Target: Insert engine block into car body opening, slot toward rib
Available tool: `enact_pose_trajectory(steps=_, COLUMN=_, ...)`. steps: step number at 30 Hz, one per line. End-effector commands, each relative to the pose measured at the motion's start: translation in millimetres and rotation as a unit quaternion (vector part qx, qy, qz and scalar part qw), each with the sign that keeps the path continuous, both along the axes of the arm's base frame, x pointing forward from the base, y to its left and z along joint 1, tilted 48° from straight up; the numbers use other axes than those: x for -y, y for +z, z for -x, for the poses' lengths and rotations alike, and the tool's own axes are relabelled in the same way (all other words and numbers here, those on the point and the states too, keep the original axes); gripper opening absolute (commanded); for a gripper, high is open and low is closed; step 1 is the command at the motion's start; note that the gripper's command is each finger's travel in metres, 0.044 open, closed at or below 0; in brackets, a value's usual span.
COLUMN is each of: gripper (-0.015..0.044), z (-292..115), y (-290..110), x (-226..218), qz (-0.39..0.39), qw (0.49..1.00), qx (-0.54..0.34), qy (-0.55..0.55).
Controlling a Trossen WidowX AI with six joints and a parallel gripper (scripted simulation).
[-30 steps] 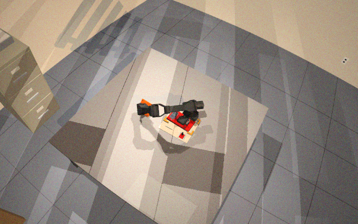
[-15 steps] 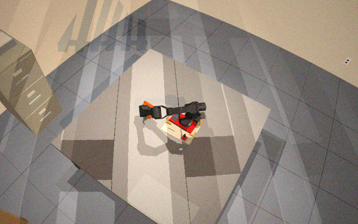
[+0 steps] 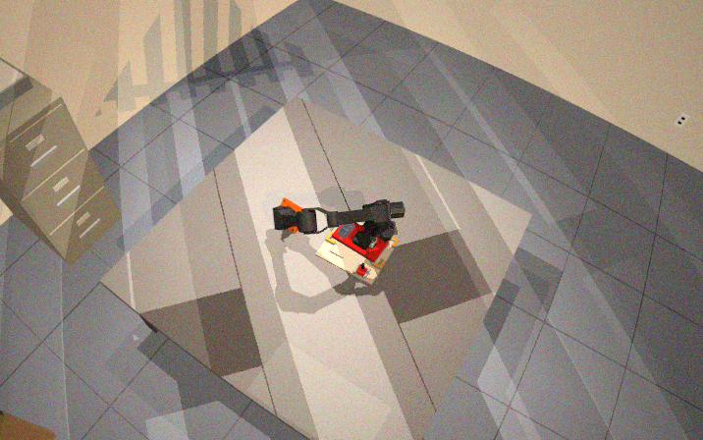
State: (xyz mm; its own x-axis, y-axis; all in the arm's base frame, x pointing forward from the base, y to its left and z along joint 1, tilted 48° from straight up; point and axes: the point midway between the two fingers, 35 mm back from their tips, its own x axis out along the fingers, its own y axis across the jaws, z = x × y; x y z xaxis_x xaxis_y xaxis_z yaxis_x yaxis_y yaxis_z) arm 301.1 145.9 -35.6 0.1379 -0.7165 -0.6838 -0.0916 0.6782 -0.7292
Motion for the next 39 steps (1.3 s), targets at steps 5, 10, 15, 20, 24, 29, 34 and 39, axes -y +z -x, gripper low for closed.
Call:
enact_pose_trajectory(steps=5, gripper=0.0159, z=-0.3, y=-0.6, x=0.7, qz=0.001, qw=1.000, qx=-0.001, qy=0.003)
enact_pose_trajectory(steps=10, gripper=0.0159, z=-0.3, y=-1.0, x=1.1, qz=0.001, qw=1.000, qx=-0.001, qy=0.003)
enact_pose_trajectory(steps=15, gripper=0.0159, z=-0.4, y=-1.4, x=1.5, qz=0.001, qw=1.000, qx=-0.001, qy=0.003)
enact_pose_trajectory(steps=20, gripper=0.0159, z=-0.5, y=-1.7, x=1.9, qz=0.001, qw=1.000, qx=-0.001, qy=0.003)
enact_pose_trajectory(steps=24, gripper=0.0159, z=-0.6, y=-2.1, x=2.1, qz=0.001, qw=1.000, qx=-0.001, qy=0.003)
enact_pose_trajectory(steps=29, gripper=0.0159, z=-0.7, y=-2.5, x=2.5, qz=0.001, qw=1.000, qx=-0.001, qy=0.003)
enact_pose_trajectory(steps=34, gripper=0.0159, z=-0.7, y=-2.8, x=2.9, qz=0.001, qw=1.000, qx=-0.001, qy=0.003)
enact_pose_trajectory(steps=39, gripper=0.0159, z=-0.8, y=-3.2, x=3.2, qz=0.001, qw=1.000, qx=-0.001, qy=0.003)
